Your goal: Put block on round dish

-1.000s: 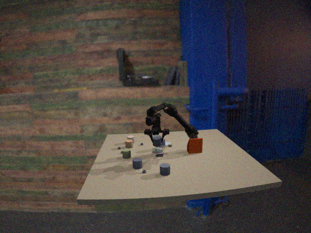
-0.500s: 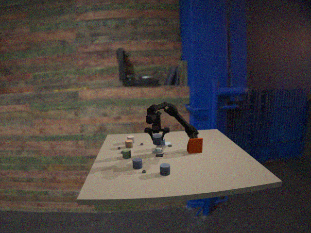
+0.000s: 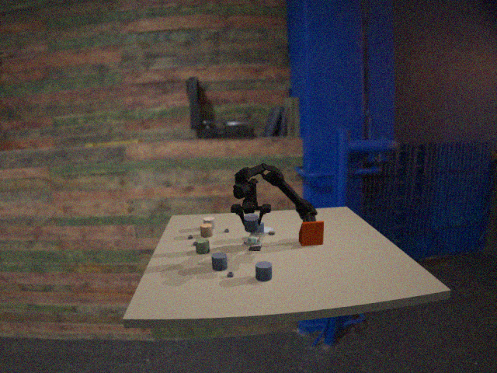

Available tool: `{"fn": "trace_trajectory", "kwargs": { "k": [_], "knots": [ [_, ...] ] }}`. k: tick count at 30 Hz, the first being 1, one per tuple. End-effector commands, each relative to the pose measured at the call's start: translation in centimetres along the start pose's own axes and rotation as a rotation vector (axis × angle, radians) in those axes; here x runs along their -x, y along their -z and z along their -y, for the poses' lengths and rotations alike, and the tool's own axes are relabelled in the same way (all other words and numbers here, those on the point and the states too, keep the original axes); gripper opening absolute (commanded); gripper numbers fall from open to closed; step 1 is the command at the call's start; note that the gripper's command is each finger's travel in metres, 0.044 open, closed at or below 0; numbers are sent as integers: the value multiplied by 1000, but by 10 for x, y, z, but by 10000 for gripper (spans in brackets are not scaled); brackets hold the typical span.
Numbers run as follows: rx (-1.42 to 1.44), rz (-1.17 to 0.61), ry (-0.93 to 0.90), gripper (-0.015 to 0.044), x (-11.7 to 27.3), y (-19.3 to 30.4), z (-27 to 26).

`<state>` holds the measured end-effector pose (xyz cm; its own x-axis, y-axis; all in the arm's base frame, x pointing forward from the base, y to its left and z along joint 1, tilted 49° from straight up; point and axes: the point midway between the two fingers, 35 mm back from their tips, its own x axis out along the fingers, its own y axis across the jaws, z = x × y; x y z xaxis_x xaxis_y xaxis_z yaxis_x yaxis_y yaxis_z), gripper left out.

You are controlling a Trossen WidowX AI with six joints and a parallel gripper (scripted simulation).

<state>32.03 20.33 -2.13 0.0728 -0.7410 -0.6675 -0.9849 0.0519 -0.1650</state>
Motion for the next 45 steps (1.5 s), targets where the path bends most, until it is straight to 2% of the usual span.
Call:
{"fn": "trace_trajectory", "kwargs": {
  "k": [1, 34, 45],
  "knots": [
    [1, 1, 1, 0, 0, 0, 0],
    [1, 1, 1, 0, -1, -1, -1],
    [0, 12, 2, 0, -34, -45, -52]
  ]
}}
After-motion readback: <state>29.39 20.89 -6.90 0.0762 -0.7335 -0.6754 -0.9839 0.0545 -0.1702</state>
